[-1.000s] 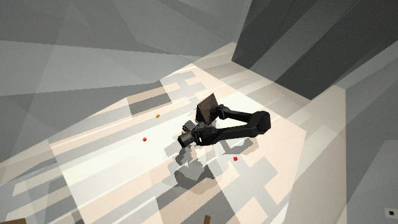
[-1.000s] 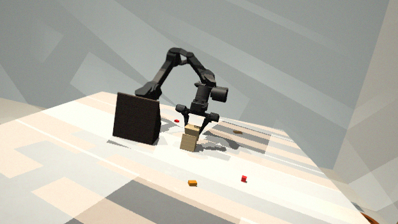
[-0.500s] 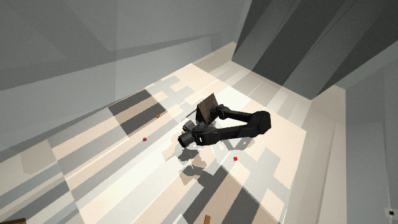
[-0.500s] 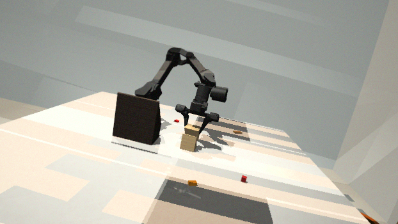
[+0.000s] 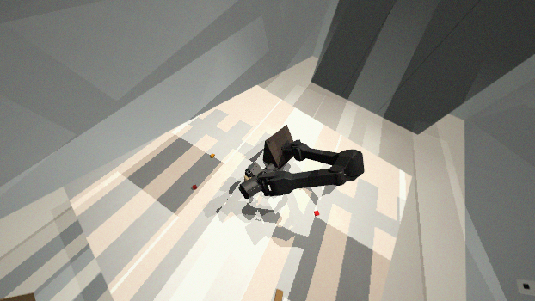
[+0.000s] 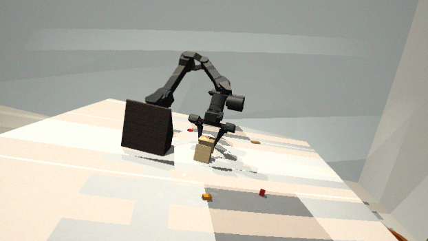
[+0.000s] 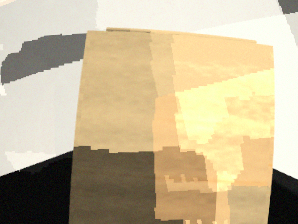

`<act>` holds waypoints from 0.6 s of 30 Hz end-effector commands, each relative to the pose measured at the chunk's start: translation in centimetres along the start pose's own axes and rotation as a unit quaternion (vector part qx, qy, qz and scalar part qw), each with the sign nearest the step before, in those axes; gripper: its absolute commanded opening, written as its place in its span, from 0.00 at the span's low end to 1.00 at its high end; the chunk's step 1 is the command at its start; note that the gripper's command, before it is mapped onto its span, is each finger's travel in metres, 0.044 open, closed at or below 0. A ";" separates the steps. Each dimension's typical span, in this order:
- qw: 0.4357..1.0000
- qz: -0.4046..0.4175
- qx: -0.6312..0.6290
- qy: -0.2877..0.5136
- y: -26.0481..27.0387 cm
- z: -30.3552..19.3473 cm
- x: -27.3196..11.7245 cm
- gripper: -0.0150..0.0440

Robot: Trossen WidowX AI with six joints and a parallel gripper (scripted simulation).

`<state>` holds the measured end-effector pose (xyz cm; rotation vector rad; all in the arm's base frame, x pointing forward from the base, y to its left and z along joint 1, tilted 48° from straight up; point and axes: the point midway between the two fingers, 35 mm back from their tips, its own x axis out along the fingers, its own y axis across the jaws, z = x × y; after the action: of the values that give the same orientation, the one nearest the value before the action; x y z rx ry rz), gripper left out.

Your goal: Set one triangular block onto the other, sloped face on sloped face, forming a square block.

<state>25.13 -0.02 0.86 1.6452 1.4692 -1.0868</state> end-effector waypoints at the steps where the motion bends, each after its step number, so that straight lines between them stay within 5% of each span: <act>1: 1.000 -0.002 0.004 0.001 -0.1 0.0 0.3 0.25; 18: 1.000 -0.002 0.004 0.001 -0.1 0.0 1.4 0.25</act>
<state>25.16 0.52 -0.16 1.6456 1.4691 -1.0858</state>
